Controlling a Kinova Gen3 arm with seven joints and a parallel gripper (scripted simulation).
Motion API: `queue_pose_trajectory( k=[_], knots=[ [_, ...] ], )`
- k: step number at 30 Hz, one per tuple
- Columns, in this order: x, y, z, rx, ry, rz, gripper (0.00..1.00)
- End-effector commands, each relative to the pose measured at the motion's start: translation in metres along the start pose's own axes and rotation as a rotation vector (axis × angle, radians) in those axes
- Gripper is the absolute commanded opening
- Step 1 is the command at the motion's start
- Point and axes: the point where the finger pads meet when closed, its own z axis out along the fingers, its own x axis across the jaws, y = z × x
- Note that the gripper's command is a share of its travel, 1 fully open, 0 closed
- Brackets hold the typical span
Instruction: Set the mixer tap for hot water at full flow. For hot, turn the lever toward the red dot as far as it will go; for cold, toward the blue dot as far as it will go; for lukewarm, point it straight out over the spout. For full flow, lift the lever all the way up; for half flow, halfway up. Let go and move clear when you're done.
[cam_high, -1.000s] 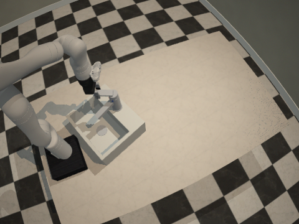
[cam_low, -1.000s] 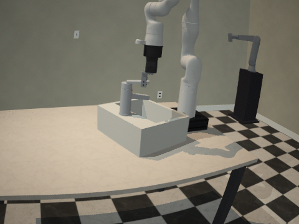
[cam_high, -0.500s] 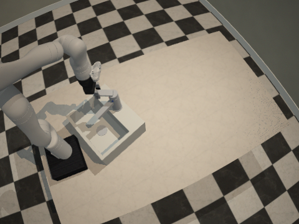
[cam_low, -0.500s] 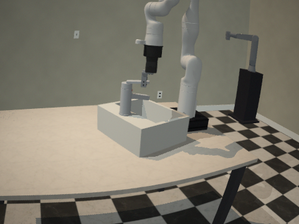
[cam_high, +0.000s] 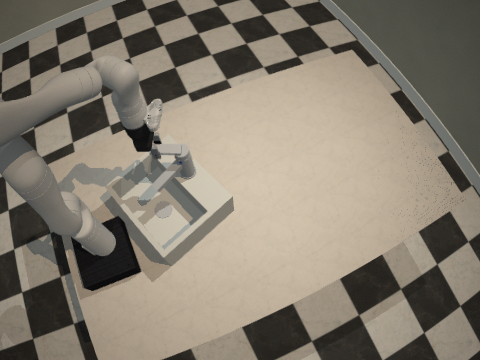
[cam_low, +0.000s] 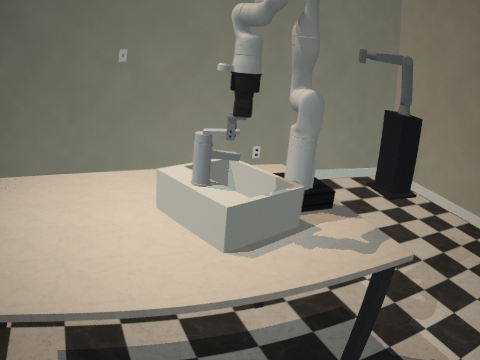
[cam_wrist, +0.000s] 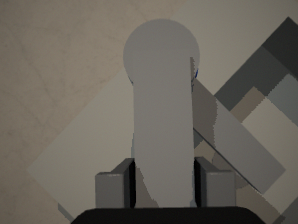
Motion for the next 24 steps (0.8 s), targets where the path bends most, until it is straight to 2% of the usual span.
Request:
queue_pose_trajectory(
  k=[1, 24],
  knots=[
    [-0.0002, -0.0002, -0.0004, 0.001, -0.001, 0.000, 0.00],
    [-0.0002, -0.0010, -0.0028, 0.001, -0.001, 0.000, 0.00]
  ],
)
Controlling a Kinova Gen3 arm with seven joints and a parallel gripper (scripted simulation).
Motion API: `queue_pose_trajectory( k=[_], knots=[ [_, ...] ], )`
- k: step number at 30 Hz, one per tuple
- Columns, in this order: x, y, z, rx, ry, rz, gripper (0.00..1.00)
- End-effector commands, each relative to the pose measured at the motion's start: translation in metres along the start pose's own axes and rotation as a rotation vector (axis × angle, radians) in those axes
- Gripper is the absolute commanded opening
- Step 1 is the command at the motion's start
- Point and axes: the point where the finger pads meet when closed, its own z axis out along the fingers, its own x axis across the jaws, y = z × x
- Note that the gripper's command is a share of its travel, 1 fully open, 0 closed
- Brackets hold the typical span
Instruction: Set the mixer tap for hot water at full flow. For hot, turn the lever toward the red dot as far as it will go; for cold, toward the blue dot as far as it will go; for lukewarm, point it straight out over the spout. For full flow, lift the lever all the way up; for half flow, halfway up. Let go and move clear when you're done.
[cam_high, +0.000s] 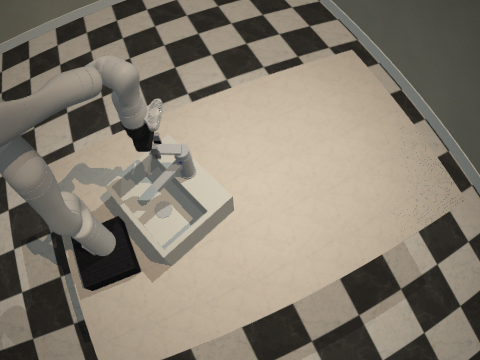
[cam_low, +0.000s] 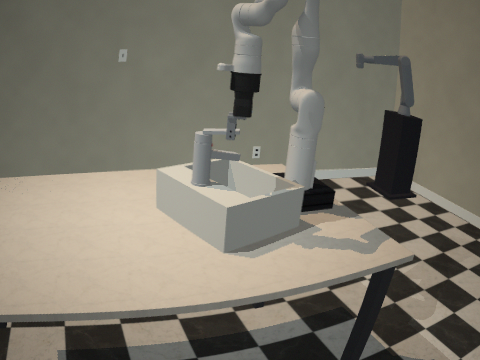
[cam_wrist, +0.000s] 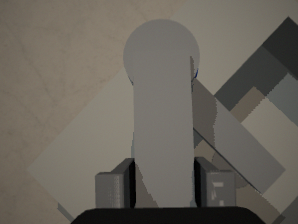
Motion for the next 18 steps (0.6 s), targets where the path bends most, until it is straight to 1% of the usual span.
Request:
queue_pose_trajectory(
  k=[1, 10, 18],
  knots=[
    [0.000, -0.001, -0.004, 0.003, -0.001, 0.001, 0.00],
    [0.000, -0.010, -0.021, 0.003, -0.001, 0.001, 0.00],
    [0.000, -0.011, -0.023, 0.003, -0.001, 0.001, 0.00]
  ],
)
